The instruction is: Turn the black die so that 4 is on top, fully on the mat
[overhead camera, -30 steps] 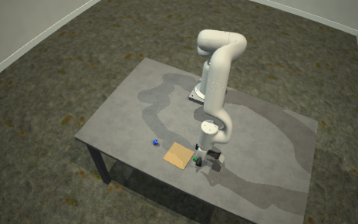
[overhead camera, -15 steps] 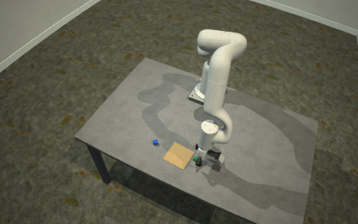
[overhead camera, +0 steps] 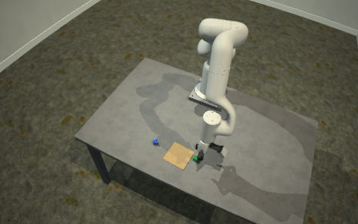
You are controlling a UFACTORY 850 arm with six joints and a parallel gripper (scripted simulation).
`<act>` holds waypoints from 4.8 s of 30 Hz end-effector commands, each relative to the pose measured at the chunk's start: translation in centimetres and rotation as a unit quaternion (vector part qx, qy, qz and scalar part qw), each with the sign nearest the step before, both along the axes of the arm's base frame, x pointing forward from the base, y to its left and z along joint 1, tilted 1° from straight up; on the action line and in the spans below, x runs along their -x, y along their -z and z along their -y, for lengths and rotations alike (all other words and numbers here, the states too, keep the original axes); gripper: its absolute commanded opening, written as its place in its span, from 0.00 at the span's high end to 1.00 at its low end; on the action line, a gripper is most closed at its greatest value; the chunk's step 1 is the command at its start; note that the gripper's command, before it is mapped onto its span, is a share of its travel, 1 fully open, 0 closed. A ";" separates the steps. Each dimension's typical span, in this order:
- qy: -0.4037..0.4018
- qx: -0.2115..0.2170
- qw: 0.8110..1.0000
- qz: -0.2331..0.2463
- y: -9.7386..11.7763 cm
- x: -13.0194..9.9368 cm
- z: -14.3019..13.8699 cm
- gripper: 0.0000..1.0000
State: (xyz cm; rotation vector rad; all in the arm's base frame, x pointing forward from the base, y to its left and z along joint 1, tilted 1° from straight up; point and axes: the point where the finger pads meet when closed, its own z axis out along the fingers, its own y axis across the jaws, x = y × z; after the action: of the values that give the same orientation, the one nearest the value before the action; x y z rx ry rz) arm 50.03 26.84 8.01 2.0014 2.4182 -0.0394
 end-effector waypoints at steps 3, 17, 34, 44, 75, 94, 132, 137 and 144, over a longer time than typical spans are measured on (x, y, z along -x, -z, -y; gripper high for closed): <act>0.000 0.000 1.000 0.000 -2.2 -0.1 -0.1 0.00; -0.011 0.000 1.000 0.000 -3.3 0.5 0.5 0.00; -0.148 -0.002 0.989 -0.003 -2.9 7.6 7.1 0.00; -0.148 -0.002 0.989 -0.003 -2.9 7.6 7.1 0.00; -0.593 -0.007 0.805 -0.012 0.2 7.8 7.3 0.00; -0.801 -0.010 0.598 -0.016 2.0 8.1 7.4 0.00; -0.804 -0.010 0.595 -0.017 2.0 8.1 7.4 0.58; -0.804 -0.010 0.595 -0.017 2.1 8.1 7.4 0.58; -0.804 -0.011 0.595 -0.016 2.3 8.1 7.4 0.58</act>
State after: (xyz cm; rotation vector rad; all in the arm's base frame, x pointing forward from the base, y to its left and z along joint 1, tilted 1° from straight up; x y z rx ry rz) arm 41.87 19.41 5.77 -0.7587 3.0680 -0.0284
